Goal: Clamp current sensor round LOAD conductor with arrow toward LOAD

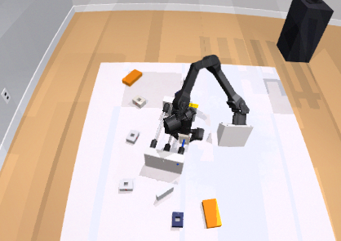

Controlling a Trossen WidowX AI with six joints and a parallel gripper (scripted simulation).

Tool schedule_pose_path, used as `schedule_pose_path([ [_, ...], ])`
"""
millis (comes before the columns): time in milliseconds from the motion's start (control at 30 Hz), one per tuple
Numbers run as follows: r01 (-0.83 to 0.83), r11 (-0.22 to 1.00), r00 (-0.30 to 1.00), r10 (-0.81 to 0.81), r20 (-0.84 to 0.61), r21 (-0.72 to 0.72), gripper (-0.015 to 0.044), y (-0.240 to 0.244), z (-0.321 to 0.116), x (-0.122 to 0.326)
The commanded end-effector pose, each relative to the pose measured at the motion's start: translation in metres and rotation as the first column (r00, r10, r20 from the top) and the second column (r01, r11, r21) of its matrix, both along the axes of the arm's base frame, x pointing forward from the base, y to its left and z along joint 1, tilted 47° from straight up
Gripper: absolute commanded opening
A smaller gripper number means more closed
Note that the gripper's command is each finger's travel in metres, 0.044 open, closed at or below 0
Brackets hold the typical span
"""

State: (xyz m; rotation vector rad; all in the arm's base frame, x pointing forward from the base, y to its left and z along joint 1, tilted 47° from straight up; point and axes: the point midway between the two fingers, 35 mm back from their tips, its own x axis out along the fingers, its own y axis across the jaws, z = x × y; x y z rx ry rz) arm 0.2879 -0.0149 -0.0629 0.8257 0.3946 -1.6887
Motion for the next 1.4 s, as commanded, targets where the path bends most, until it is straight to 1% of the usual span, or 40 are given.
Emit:
schedule_pose_path([
  [0,0.002,1.0,1.0,-0.002,-0.003,0.002,0.0394,0.0,-0.0003,-0.0005],
  [67,0.01,1.0,1.0,-0.01,-0.011,0.005,0.044,0.0004,0.0004,-0.0002],
  [167,0.001,1.0,1.0,-0.001,-0.005,0.001,0.0361,0.0002,0.0003,-0.0003],
  [200,0.001,1.0,1.0,-0.001,-0.005,0.001,0.0348,0.0002,0.0003,-0.0003],
  [900,0.001,1.0,1.0,-0.001,-0.005,0.001,0.0208,0.0002,0.0003,-0.0003],
  [1167,-0.008,1.0,1.0,0.008,-0.003,-0.001,0.0,0.0021,0.0015,-0.0003],
  [1367,-0.008,1.0,1.0,0.008,-0.003,-0.001,0.0,0.0021,0.0015,-0.0003],
])
